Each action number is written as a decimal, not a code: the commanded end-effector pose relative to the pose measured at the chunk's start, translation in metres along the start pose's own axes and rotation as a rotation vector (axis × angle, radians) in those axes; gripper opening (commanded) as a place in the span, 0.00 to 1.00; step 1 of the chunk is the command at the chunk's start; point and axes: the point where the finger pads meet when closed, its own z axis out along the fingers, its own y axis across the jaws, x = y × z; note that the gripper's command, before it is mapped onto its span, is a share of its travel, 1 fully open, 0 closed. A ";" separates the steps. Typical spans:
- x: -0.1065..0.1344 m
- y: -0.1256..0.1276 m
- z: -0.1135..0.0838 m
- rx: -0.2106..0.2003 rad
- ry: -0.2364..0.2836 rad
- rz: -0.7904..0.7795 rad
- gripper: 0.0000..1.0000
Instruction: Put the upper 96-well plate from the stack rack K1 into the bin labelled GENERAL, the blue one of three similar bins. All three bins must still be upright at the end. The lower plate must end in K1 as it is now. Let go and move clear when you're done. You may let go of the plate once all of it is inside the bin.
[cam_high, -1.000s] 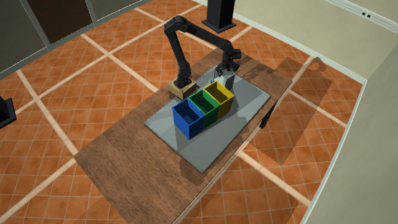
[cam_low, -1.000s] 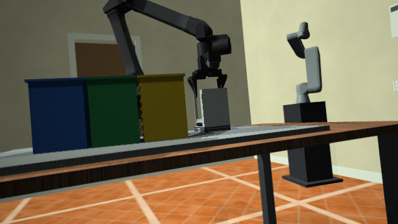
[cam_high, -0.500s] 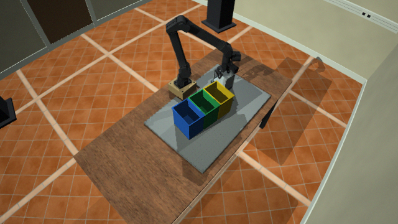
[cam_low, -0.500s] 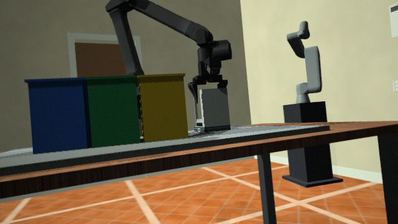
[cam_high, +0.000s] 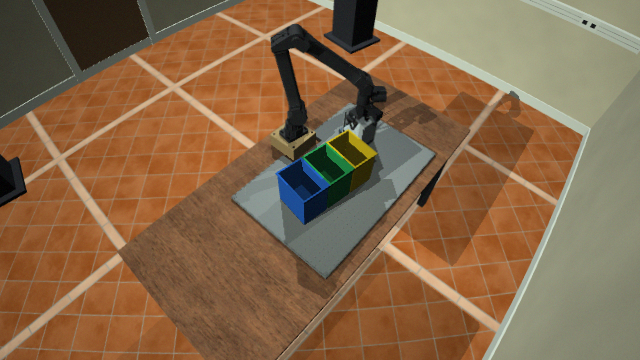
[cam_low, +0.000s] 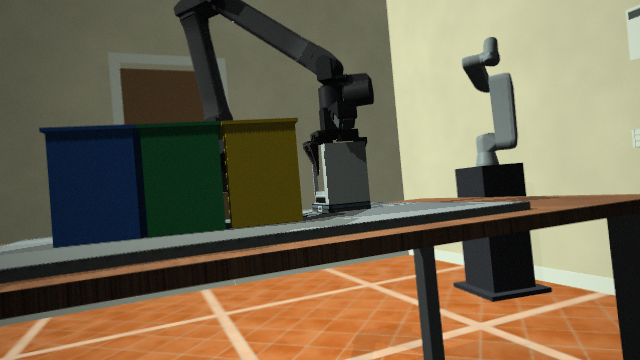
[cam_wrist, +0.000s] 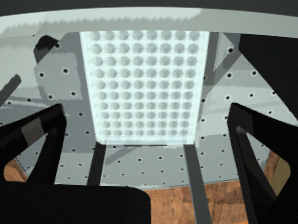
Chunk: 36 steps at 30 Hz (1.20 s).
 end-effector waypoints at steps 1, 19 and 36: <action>-0.001 0.003 0.010 -0.001 0.000 0.009 1.00; -0.001 0.005 0.035 -0.005 -0.002 0.007 1.00; -0.004 0.004 0.054 -0.007 -0.002 0.004 1.00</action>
